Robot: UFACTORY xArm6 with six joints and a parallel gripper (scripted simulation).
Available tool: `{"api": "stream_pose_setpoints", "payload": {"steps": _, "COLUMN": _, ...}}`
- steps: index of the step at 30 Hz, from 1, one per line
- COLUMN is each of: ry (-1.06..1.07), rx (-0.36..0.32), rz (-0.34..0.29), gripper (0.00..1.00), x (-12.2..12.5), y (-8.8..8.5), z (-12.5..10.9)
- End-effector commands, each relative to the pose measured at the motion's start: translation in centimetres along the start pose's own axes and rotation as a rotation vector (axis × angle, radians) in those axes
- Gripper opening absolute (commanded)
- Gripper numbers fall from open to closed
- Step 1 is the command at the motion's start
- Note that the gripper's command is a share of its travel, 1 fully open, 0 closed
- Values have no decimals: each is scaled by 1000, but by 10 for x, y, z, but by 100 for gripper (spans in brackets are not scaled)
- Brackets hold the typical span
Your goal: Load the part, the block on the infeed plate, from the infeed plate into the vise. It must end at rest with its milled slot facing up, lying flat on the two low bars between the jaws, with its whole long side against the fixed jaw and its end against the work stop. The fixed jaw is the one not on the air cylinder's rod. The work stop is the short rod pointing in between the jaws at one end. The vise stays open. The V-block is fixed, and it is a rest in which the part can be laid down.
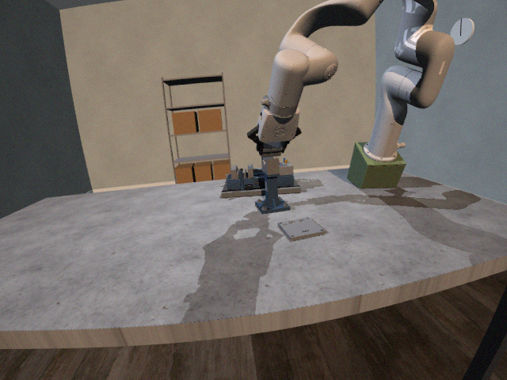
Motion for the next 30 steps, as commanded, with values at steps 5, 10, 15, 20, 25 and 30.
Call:
{"api": "stream_pose_setpoints", "payload": {"steps": 5, "ry": 2, "rx": -22, "rz": 2, "gripper": 0, "x": -1, "y": -1, "z": 1}}
{"api": "stream_pose_setpoints", "payload": {"steps": 10, "ry": 2, "rx": -47, "rz": 2, "gripper": 0, "x": 0, "y": -1, "z": 2}}
{"api": "stream_pose_setpoints", "payload": {"steps": 15, "ry": 2, "rx": -65, "rz": 1, "gripper": 0, "x": 0, "y": -1, "z": 2}}
{"api": "stream_pose_setpoints", "payload": {"steps": 20, "ry": 2, "rx": -101, "rz": -1, "gripper": 0, "x": 0, "y": -1, "z": 4}}
{"api": "stream_pose_setpoints", "payload": {"steps": 25, "ry": 2, "rx": -143, "rz": -2, "gripper": 0, "x": 0, "y": -1, "z": 5}}
{"api": "stream_pose_setpoints", "payload": {"steps": 30, "ry": 2, "rx": -190, "rz": -3, "gripper": 0, "x": 0, "y": 0, "z": 6}}
Point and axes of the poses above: the point where the finger pads meet when closed, its own y axis out along the fingers, its own x axis across the jaws, z = x × y, the point moved 2 cm from there along -y, back along the fingers, and after that the axes turned 2 degrees about y, right-handed, at the moved point
